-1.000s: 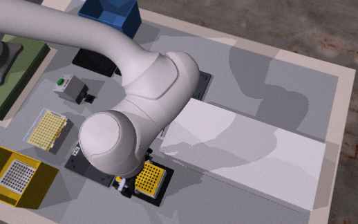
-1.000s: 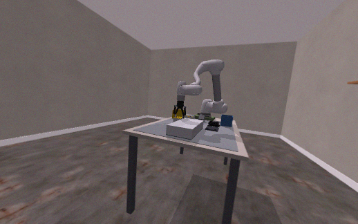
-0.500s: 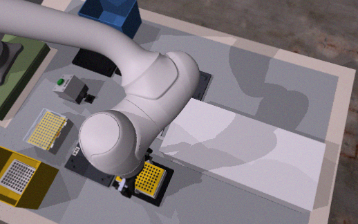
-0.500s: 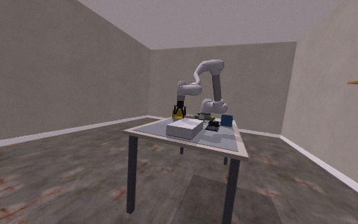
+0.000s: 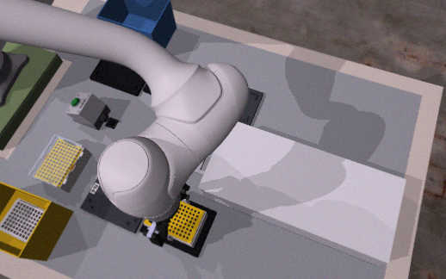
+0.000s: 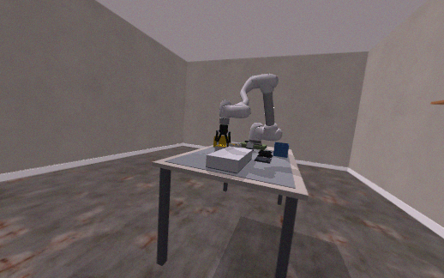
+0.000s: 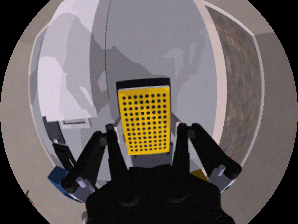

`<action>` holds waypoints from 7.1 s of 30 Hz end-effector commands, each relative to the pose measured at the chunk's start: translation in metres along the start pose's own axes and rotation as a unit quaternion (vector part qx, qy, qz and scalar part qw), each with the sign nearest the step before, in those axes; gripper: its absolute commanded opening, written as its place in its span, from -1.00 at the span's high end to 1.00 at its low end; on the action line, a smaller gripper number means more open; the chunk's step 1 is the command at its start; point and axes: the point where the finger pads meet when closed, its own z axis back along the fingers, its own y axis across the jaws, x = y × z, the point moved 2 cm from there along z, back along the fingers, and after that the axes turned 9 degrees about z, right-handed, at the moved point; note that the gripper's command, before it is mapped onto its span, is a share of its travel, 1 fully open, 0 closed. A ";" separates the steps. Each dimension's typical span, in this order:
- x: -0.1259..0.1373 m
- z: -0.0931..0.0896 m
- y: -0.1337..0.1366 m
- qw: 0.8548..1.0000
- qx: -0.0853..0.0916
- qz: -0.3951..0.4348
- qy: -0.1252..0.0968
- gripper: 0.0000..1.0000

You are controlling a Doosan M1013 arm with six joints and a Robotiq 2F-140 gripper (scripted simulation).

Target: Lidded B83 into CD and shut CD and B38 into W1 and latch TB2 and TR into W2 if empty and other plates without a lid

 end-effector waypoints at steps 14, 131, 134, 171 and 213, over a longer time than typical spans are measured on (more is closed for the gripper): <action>0.000 0.005 0.000 1.000 0.000 0.000 0.000 1.00; 0.000 0.125 0.000 1.000 0.000 0.000 0.000 1.00; 0.004 0.125 -0.007 1.000 0.000 0.014 0.000 1.00; 0.044 0.125 -0.085 1.000 0.000 0.014 0.000 1.00; 0.089 0.125 -0.170 1.000 0.000 0.014 0.000 1.00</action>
